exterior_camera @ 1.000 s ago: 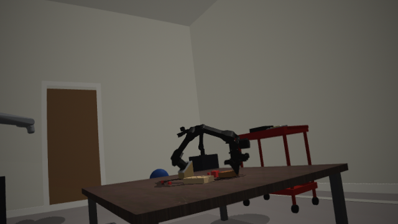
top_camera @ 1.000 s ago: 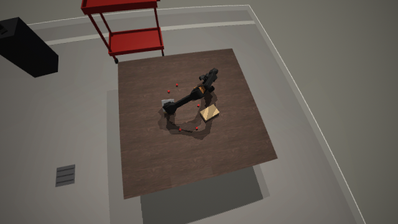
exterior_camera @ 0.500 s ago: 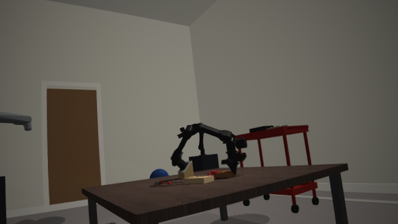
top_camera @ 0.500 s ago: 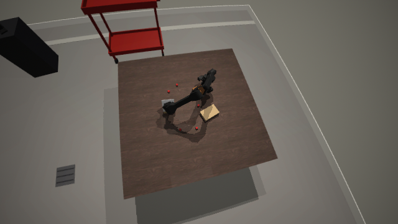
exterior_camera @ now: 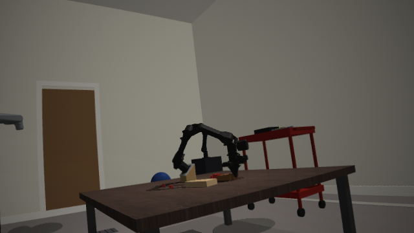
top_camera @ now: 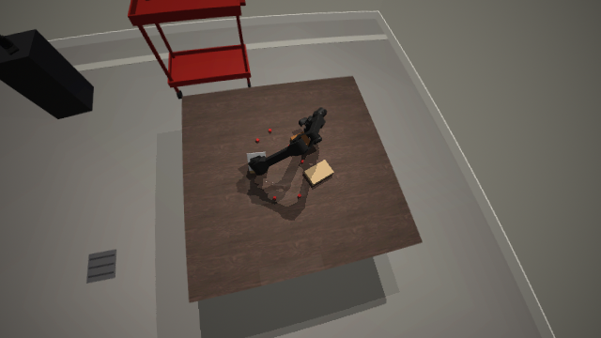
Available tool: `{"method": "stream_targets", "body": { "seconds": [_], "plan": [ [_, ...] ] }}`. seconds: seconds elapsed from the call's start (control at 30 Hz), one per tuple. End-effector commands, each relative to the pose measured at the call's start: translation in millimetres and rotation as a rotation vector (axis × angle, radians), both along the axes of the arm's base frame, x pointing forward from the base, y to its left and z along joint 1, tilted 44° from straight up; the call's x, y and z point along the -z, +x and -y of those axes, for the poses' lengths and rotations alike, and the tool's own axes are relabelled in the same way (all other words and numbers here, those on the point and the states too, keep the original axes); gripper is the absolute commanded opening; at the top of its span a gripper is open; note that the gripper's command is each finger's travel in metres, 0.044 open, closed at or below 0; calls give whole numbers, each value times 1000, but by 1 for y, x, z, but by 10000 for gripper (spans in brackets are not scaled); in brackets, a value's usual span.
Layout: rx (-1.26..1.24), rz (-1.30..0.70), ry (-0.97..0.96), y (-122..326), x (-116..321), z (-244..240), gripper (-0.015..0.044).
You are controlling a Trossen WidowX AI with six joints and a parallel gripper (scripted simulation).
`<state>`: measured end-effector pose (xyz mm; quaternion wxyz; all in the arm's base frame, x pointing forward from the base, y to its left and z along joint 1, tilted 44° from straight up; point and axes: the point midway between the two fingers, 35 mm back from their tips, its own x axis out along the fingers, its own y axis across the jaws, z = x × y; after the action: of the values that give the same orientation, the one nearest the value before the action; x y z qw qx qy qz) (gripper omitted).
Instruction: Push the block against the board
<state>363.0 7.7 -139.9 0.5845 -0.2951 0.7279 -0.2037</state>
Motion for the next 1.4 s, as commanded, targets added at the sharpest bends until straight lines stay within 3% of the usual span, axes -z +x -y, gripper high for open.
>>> {"method": "stream_targets", "body": {
  "seconds": [0.0, 1.1, 1.37],
  "plan": [
    [8, -16, -2, -5, 4, 2, 0],
    [8, -13, -2, 47, 15, 2, 0],
    [8, -14, 0, 51, -26, -36, 0]
  ]
}}
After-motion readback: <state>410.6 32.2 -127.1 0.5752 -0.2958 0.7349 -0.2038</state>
